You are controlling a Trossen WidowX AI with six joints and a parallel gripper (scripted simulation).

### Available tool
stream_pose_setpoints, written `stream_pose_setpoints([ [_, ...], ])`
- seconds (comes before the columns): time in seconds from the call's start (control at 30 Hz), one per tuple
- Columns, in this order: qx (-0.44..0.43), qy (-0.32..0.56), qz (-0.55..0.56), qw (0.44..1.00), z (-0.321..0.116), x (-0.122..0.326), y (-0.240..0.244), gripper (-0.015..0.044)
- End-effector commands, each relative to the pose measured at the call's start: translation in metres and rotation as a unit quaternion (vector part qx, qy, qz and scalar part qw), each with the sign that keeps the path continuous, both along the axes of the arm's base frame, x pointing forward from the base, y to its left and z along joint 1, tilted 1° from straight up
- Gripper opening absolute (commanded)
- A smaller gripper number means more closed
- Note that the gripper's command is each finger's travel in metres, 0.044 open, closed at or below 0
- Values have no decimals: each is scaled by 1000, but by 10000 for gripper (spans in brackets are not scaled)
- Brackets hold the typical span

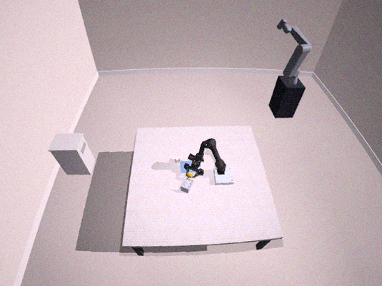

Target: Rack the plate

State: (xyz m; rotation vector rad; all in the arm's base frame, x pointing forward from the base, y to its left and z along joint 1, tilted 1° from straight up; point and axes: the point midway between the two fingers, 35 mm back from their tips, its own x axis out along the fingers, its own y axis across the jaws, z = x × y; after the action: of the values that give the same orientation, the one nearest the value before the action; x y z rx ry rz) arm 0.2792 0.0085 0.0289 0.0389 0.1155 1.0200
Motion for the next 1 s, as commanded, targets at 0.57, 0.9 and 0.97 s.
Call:
stream_pose_setpoints([
  [0.57, -3, 3, 1, 1000, -4, 6, 11, 0],
  [0.9, -4, 8, 8, 1000, 1, 8, 23, 0],
  [0.97, -4, 8, 8, 1000, 2, 9, 24, 0],
])
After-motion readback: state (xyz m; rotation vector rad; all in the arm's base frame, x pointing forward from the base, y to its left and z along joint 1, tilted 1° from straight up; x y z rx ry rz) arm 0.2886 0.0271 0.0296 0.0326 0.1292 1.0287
